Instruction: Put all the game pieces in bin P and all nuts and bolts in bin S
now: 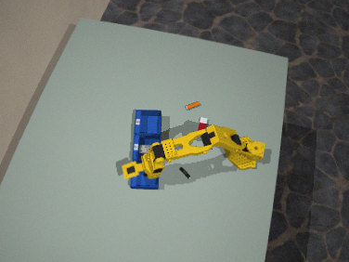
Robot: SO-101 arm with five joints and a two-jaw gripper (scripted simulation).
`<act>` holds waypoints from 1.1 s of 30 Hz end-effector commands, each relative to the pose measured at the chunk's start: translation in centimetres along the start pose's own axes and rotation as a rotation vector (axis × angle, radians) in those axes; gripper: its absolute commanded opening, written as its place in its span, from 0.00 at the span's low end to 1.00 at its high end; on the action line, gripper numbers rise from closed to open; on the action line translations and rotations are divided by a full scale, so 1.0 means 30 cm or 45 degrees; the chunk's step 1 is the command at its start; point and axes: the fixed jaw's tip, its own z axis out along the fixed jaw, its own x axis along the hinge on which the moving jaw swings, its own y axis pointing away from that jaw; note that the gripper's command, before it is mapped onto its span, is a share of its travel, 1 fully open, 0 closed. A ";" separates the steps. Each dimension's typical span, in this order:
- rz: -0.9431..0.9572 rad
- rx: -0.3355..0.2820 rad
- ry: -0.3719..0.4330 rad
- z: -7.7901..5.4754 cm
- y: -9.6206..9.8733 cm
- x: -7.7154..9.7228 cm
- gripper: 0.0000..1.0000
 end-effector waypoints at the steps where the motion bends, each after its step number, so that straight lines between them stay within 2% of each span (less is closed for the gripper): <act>1: -0.020 -0.004 -0.106 -0.049 0.008 -0.040 0.00; 33: -0.020 -0.004 -0.106 -0.018 0.008 -0.034 0.00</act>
